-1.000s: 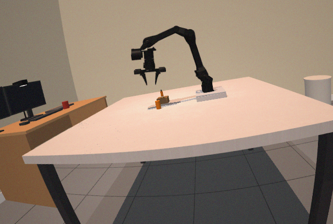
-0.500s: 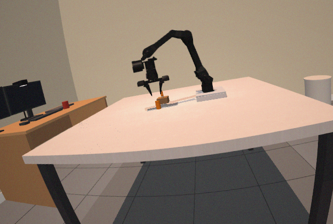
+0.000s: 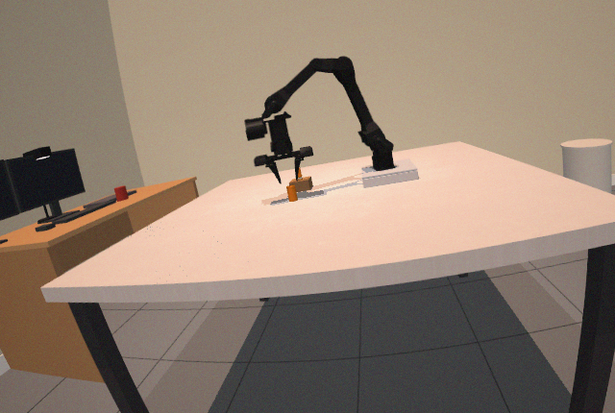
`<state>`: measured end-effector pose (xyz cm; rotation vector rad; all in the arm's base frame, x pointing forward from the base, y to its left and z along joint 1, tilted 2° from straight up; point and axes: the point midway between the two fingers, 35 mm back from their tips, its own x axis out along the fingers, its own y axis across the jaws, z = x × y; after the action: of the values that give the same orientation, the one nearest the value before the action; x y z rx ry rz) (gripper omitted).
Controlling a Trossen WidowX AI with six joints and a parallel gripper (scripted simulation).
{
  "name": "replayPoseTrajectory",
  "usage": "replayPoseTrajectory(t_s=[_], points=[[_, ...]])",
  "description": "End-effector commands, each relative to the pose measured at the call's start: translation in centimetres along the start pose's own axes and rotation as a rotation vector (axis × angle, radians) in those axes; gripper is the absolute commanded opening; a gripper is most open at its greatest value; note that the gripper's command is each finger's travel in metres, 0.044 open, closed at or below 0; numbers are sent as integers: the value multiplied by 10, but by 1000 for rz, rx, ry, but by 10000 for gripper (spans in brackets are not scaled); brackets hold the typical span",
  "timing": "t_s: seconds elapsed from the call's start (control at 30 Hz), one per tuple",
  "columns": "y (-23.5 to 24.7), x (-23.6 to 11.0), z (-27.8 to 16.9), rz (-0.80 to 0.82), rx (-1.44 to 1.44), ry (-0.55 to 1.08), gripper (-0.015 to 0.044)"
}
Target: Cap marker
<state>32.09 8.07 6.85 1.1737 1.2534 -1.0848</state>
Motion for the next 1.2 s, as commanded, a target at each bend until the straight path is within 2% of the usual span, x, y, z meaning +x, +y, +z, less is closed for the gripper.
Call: replayPoseTrajectory(t_s=[0.0, 0.93, 1.07, 1.17], points=[[-1, 9, 0, -8, 0, 3, 245], [-3, 49, -1, -9, 0, 3, 245], [-3, 49, -1, -9, 0, 3, 140], [-3, 49, -1, -9, 0, 3, 120]])
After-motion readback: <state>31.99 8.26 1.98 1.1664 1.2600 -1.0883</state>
